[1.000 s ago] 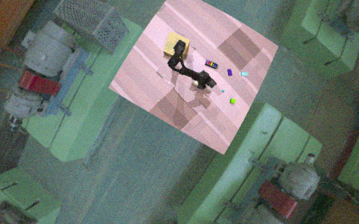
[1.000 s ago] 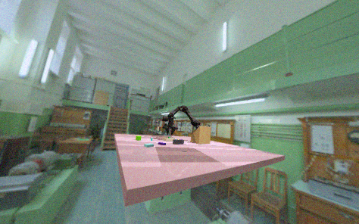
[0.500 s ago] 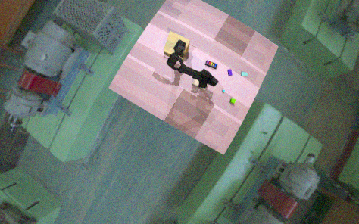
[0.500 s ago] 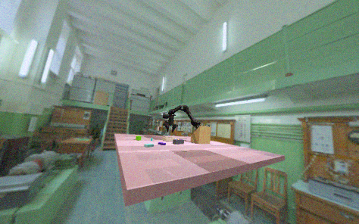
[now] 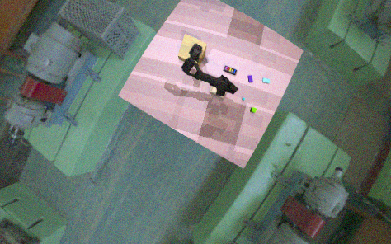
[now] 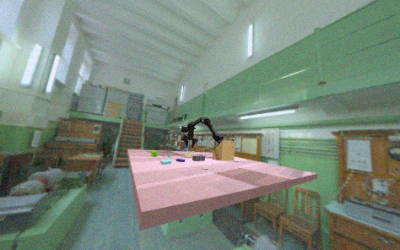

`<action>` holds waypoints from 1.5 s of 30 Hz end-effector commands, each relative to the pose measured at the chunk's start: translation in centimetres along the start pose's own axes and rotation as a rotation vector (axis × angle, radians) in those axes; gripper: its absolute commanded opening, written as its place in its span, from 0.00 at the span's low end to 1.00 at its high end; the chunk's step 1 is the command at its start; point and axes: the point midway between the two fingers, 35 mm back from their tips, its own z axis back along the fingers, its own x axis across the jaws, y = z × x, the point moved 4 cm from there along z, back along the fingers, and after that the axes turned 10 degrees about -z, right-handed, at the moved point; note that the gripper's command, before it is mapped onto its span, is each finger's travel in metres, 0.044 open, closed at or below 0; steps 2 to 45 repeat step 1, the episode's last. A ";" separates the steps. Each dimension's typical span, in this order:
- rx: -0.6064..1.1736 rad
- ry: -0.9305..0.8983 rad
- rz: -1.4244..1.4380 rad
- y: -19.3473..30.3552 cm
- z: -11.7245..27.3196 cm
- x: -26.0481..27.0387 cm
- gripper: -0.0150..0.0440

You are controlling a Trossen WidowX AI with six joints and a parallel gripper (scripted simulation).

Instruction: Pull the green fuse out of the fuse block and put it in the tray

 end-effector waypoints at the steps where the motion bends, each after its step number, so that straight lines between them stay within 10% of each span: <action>1: 0.000 0.000 0.001 0.0 0.0 0.0 0.81; 45: 0.000 0.000 0.001 0.0 0.0 0.0 0.81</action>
